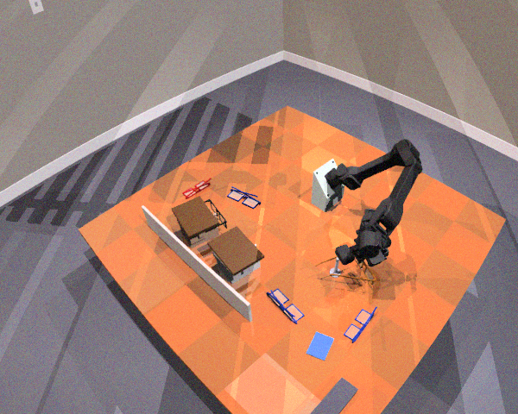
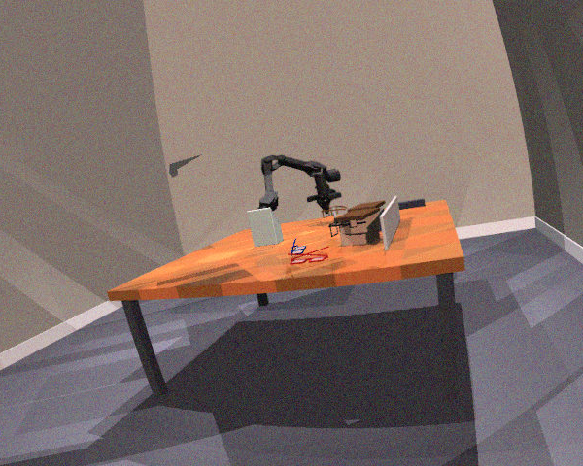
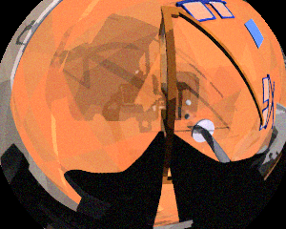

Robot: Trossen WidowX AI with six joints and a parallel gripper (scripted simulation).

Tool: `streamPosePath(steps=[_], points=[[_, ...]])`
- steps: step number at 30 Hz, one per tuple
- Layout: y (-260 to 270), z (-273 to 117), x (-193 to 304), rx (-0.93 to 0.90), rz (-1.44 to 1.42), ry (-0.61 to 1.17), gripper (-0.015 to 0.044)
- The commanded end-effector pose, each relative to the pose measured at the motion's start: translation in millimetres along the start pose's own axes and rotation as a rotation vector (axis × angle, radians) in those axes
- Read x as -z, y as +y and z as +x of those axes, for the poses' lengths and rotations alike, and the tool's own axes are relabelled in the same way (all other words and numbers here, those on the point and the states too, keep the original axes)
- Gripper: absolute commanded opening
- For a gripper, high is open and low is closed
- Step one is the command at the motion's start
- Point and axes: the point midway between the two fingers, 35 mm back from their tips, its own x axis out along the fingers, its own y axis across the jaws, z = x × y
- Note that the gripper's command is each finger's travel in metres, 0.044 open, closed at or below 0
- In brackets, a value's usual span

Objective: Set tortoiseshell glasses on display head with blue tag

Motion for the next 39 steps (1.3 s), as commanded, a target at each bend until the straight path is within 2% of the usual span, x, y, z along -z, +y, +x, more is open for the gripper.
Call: streamPosePath(steps=[1, 7, 19, 24, 36, 39], points=[[0, 1, 3, -0.002, -0.003, 0.000, 0.0000], [-1, -4, 5, -0.001, -0.004, 0.002, 0.0000], [-1, -55, 10, -0.001, -0.002, 0.006, 0.0000], [-1, -58, 11, -0.001, 0.012, 0.006, 0.0000], [-7, -58, 44, 0.000, 0.491, 0.008, 0.0000], [-7, -58, 46, 0.000, 0.523, 0.008, 0.0000]])
